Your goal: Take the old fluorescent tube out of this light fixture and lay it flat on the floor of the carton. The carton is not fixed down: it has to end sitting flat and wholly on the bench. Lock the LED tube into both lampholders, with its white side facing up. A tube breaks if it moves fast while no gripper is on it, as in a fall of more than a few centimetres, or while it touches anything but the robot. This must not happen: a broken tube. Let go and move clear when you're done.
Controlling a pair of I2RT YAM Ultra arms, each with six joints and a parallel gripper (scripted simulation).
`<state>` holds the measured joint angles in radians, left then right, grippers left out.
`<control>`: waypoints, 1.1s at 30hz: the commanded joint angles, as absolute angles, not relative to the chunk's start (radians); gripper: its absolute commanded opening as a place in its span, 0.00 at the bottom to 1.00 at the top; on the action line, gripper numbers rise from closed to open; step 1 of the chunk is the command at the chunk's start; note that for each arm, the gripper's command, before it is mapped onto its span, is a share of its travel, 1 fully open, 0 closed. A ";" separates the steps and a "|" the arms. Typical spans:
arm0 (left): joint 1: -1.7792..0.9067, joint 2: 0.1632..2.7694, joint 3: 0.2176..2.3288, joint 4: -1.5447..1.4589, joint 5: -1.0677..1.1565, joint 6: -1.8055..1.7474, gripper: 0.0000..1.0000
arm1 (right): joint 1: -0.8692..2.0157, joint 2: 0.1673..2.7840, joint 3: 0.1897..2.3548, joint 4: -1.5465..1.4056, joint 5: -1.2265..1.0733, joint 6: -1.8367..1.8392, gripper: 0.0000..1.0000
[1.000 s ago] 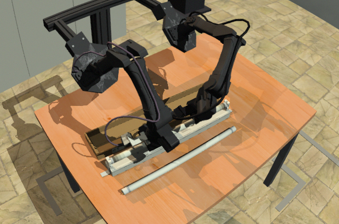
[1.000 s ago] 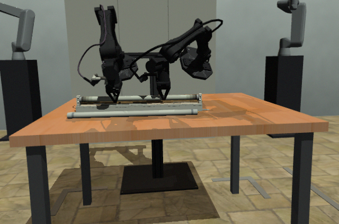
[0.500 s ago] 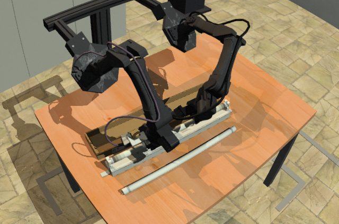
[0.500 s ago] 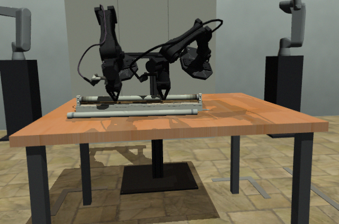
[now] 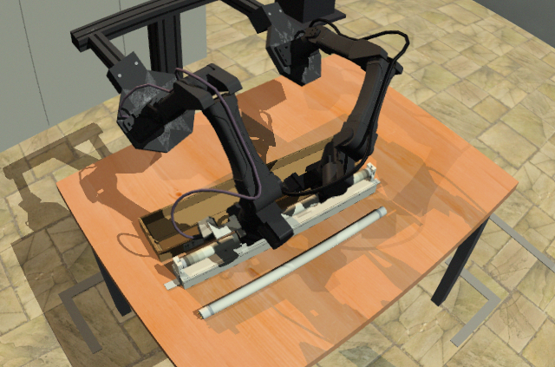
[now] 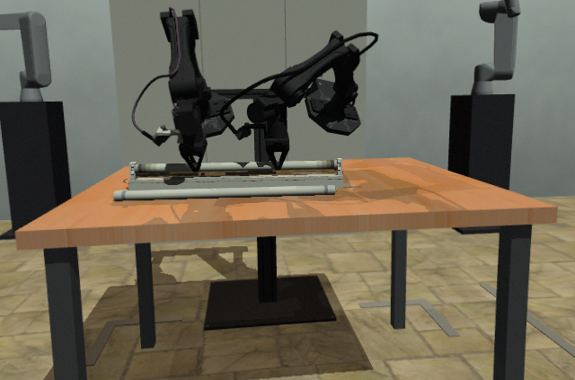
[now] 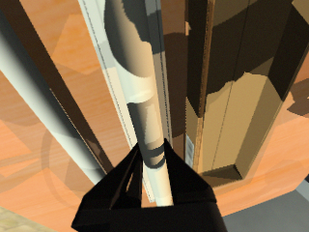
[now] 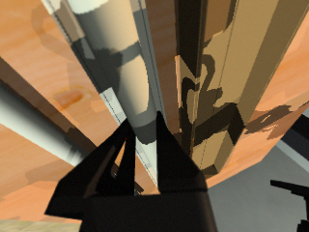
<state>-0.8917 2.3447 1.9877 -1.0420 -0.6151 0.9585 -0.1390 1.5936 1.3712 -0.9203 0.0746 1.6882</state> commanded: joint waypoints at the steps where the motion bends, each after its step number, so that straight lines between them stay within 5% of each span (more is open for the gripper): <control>1: -0.926 2.312 1.959 -1.002 -0.627 0.974 0.11 | -0.125 1.561 1.347 -0.891 0.090 1.698 0.11; 33: -0.962 2.168 1.614 -0.594 -0.756 1.078 0.11 | -0.110 1.395 1.088 -0.586 0.130 1.675 0.11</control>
<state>-0.9234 2.2028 1.6588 -0.6682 -0.7277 1.0492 -0.1242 1.4364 1.1259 -0.6373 0.1040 1.6833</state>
